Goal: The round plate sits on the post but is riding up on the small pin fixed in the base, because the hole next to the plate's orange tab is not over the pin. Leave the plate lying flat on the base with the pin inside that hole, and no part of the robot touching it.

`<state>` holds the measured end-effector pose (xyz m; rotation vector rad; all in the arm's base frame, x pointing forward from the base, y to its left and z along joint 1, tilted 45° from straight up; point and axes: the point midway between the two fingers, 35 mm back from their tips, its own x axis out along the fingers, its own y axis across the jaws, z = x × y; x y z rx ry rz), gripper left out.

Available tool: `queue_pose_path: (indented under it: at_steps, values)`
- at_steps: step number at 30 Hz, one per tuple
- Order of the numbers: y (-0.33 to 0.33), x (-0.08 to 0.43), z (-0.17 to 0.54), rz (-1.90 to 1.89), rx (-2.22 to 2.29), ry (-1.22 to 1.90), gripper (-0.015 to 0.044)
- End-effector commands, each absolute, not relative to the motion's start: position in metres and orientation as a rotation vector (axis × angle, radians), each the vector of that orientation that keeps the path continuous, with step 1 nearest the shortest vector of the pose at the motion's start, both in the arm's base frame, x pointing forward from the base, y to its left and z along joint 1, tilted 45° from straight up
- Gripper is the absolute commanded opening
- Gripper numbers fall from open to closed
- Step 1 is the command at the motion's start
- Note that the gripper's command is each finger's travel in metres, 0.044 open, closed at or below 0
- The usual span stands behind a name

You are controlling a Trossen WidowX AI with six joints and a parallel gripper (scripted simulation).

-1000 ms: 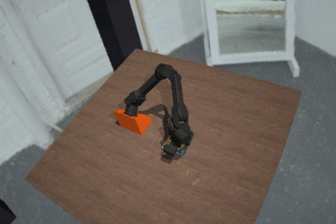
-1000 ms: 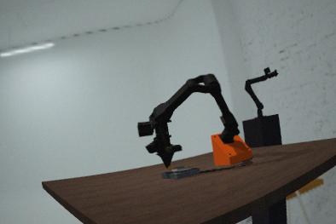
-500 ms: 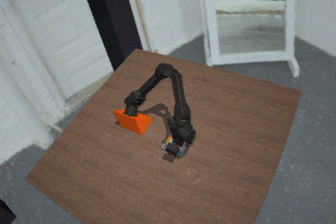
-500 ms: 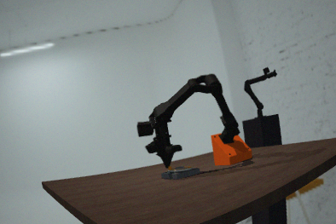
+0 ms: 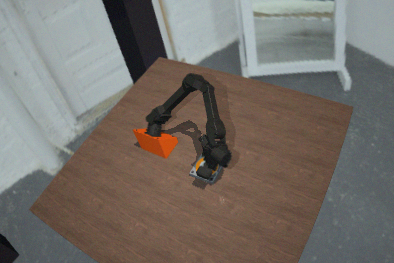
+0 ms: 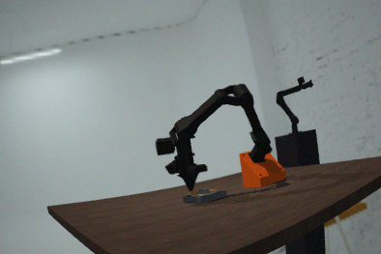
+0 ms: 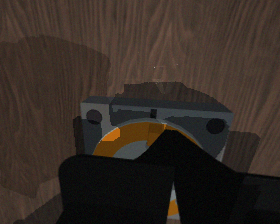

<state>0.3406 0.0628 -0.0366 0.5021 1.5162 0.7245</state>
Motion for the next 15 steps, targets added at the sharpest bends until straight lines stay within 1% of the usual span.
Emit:
queue_pose_path:
  at_steps: [1,7,15]
  values:
    - [0.055,0.343,-0.027,0.723,0.504,1.514,0.0000]
    - [0.033,0.342,-0.006,0.722,0.503,1.514,0.0000]
    - [0.035,0.343,-0.012,0.715,0.515,1.515,0.0000]
